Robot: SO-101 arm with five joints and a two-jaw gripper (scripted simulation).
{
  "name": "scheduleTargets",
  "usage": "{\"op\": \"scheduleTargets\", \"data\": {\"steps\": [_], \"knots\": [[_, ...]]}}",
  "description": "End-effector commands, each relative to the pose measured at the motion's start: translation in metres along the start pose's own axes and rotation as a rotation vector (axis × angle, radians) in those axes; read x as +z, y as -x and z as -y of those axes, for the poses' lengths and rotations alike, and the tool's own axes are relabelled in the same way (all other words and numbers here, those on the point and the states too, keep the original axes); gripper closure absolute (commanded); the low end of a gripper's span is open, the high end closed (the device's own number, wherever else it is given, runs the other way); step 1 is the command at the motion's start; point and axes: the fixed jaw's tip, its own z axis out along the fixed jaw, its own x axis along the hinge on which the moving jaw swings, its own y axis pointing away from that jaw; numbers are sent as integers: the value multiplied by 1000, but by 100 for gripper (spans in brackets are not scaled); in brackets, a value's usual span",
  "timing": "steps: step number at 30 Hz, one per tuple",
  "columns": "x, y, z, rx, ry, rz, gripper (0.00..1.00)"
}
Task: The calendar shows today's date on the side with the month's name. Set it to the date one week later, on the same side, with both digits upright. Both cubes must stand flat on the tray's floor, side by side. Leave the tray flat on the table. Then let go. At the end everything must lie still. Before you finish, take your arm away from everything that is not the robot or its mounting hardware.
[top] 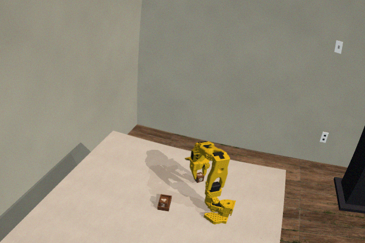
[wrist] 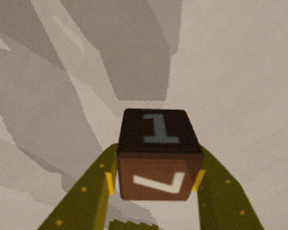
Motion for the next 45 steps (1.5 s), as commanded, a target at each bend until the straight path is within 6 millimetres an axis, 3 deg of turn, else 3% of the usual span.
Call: {"op": "scheduleTargets", "data": {"steps": [1, 45], "knots": [[-1, 3, 2, 19, -3, 24, 100], [12, 3, 2, 19, -3, 24, 100]]}}
